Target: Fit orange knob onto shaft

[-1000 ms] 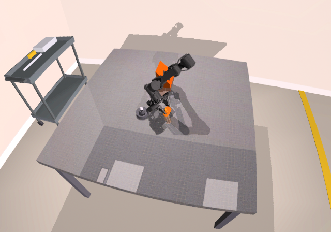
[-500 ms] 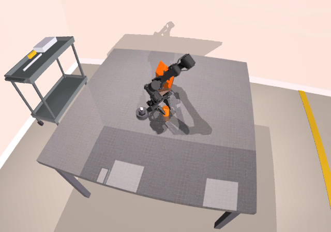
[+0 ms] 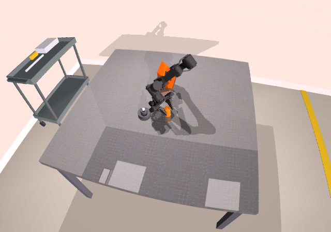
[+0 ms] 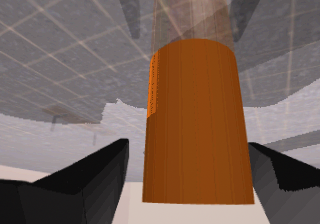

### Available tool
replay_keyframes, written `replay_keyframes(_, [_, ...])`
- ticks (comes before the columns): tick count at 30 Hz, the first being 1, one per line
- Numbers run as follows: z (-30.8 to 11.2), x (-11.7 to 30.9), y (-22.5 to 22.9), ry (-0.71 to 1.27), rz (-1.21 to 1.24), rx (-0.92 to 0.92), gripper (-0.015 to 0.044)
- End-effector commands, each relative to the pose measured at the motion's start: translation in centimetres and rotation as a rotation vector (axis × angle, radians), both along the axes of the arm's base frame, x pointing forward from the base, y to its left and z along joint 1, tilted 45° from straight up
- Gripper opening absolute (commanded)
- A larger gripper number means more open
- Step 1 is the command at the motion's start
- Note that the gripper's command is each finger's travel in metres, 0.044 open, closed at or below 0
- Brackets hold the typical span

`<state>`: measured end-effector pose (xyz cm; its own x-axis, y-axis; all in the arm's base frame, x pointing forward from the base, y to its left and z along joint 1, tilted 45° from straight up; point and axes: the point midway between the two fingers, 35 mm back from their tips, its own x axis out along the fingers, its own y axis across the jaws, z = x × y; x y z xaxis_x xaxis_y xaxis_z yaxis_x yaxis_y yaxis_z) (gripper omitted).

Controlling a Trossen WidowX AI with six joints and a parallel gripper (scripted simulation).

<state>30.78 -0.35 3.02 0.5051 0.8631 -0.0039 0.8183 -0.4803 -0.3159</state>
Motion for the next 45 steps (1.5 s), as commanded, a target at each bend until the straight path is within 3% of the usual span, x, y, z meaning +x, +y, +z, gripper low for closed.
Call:
replay_keyframes(1, [0.0,0.0,0.0,0.003,0.001,0.003,0.0365])
replay_keyframes(4, [0.0,0.0,0.0,0.003,0.001,0.003,0.0440])
replay_keyframes(11, [-0.1,0.3,0.0,-0.009,-0.002,-0.011,0.0440])
replay_keyframes(22, [-0.5,2.6,0.7,-0.124,0.011,-0.276,0.0440])
replay_keyframes(45, [2.1,-0.3,-3.9,-0.086,-0.005,-0.205,0.0440])
